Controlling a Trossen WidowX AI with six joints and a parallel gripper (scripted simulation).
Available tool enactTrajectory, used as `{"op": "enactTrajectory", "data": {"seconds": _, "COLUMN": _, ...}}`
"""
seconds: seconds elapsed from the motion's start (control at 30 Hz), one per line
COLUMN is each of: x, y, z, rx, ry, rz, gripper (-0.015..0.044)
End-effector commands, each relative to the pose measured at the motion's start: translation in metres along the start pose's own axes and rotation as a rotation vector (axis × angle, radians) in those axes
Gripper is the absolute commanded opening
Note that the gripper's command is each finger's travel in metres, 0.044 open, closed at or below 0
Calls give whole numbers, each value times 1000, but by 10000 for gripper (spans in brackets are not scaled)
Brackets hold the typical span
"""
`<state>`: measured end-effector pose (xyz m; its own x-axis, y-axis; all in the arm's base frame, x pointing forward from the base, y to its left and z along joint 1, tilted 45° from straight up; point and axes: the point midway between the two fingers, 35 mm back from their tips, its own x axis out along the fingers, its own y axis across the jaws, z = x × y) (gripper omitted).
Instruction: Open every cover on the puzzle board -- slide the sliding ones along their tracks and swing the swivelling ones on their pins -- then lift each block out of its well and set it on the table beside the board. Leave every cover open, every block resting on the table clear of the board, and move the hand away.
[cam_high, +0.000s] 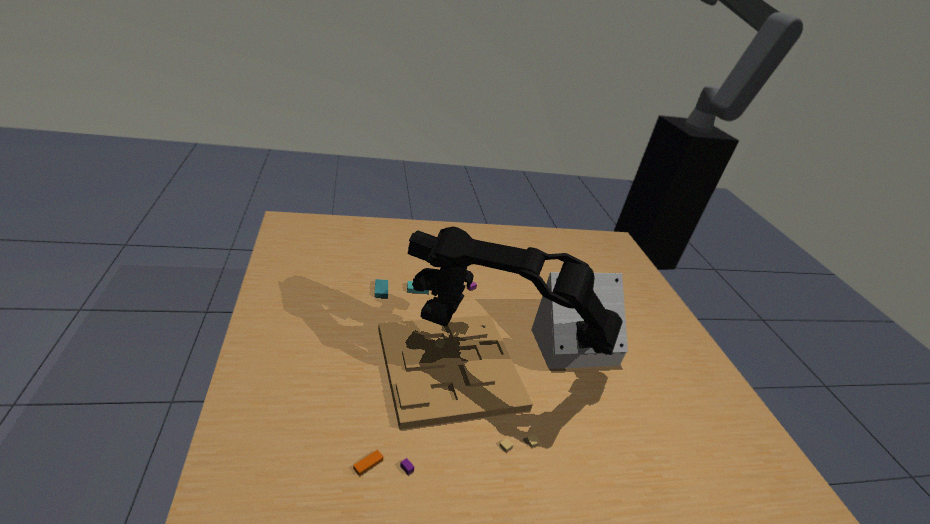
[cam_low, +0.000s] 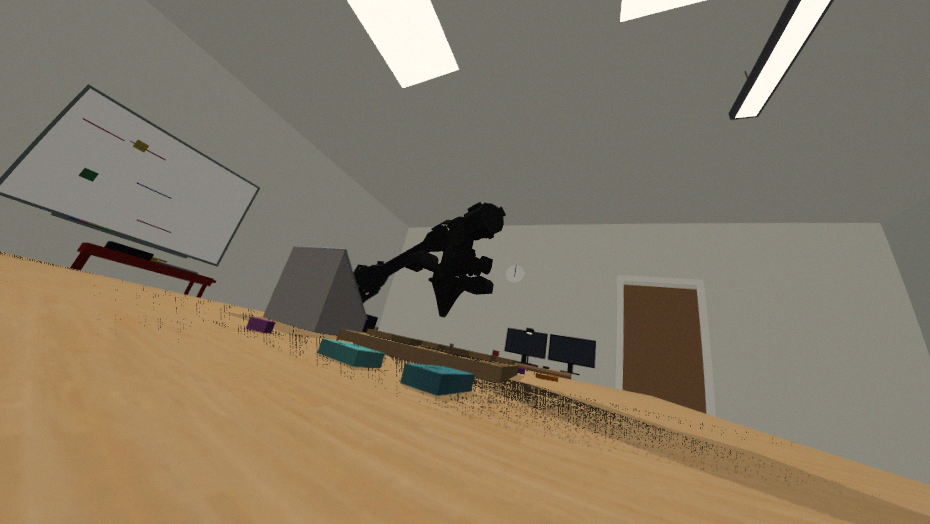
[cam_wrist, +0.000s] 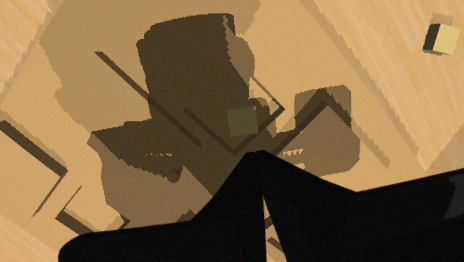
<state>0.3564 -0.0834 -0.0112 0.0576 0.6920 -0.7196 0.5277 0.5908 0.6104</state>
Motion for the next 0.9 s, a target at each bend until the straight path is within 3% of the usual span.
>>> {"op": "enactTrajectory", "data": {"seconds": 0.0, "x": 1, "y": -1, "z": -2, "rx": 27, "ry": 3, "rz": 5, "gripper": 0}}
{"op": "enactTrajectory", "data": {"seconds": 0.47, "x": 50, "y": 3, "z": -2, "rx": 26, "ry": 4, "rz": 8, "gripper": 0}}
{"op": "enactTrajectory", "data": {"seconds": 0.87, "x": 59, "y": 3, "z": -3, "rx": 26, "ry": 4, "rz": 8, "gripper": 0}}
